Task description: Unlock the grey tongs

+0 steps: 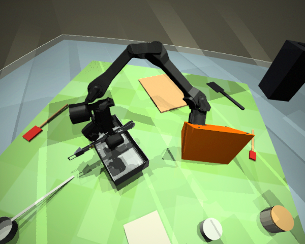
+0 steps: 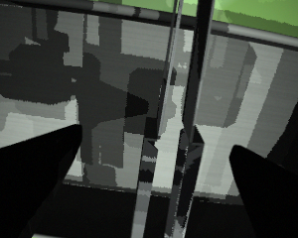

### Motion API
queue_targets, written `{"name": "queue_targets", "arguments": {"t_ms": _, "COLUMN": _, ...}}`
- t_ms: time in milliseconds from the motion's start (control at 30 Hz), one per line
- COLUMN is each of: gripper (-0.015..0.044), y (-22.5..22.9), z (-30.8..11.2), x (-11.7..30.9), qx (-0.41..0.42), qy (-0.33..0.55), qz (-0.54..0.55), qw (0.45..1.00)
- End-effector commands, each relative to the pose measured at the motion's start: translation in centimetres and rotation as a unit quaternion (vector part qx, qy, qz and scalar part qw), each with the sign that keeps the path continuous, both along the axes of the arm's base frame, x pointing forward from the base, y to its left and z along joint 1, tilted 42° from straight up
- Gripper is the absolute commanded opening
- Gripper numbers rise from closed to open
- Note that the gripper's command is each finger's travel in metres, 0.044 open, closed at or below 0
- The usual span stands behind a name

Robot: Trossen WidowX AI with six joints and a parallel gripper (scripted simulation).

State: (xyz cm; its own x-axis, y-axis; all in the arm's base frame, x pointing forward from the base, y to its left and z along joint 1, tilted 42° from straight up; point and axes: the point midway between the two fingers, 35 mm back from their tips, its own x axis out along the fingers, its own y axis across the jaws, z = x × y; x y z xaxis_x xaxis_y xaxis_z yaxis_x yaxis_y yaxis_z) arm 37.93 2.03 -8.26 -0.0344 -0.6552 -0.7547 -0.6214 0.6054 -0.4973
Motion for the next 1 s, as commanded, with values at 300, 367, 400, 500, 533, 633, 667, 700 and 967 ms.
{"name": "queue_targets", "arguments": {"t_ms": 300, "gripper": 0.044, "y": -1.4, "z": -1.46, "x": -0.35, "qx": -0.003, "qy": 0.003, "qz": 0.002, "qw": 1.0}}
{"name": "queue_targets", "arguments": {"t_ms": 367, "gripper": 0.0414, "y": -1.2, "z": -1.25, "x": -0.2, "qx": -0.001, "qy": 0.0, "qz": -0.001, "qw": 1.0}}
{"name": "queue_targets", "arguments": {"t_ms": 400, "gripper": 0.0387, "y": -1.2, "z": -1.25, "x": -0.2, "qx": -0.001, "qy": 0.0, "qz": -0.001, "qw": 1.0}}
{"name": "queue_targets", "arguments": {"t_ms": 500, "gripper": 0.0309, "y": -1.2, "z": -1.25, "x": -0.2, "qx": -0.001, "qy": 0.0, "qz": -0.001, "qw": 1.0}}
{"name": "queue_targets", "arguments": {"t_ms": 533, "gripper": 0.0282, "y": -1.2, "z": -1.25, "x": -0.2, "qx": -0.001, "qy": 0.0, "qz": -0.001, "qw": 1.0}}
{"name": "queue_targets", "arguments": {"t_ms": 633, "gripper": 0.0204, "y": -1.2, "z": -1.25, "x": -0.2, "qx": -0.001, "qy": 0.0, "qz": -0.001, "qw": 1.0}}
{"name": "queue_targets", "arguments": {"t_ms": 667, "gripper": 0.0177, "y": -1.2, "z": -1.25, "x": -0.2, "qx": -0.001, "qy": 0.0, "qz": -0.001, "qw": 1.0}}
{"name": "queue_targets", "arguments": {"t_ms": 700, "gripper": 0.0151, "y": -1.2, "z": -1.25, "x": -0.2, "qx": -0.001, "qy": 0.0, "qz": -0.001, "qw": 1.0}}
{"name": "queue_targets", "arguments": {"t_ms": 967, "gripper": 0.0078, "y": -1.2, "z": -1.25, "x": -0.2, "qx": -0.001, "qy": 0.0, "qz": -0.001, "qw": 1.0}}
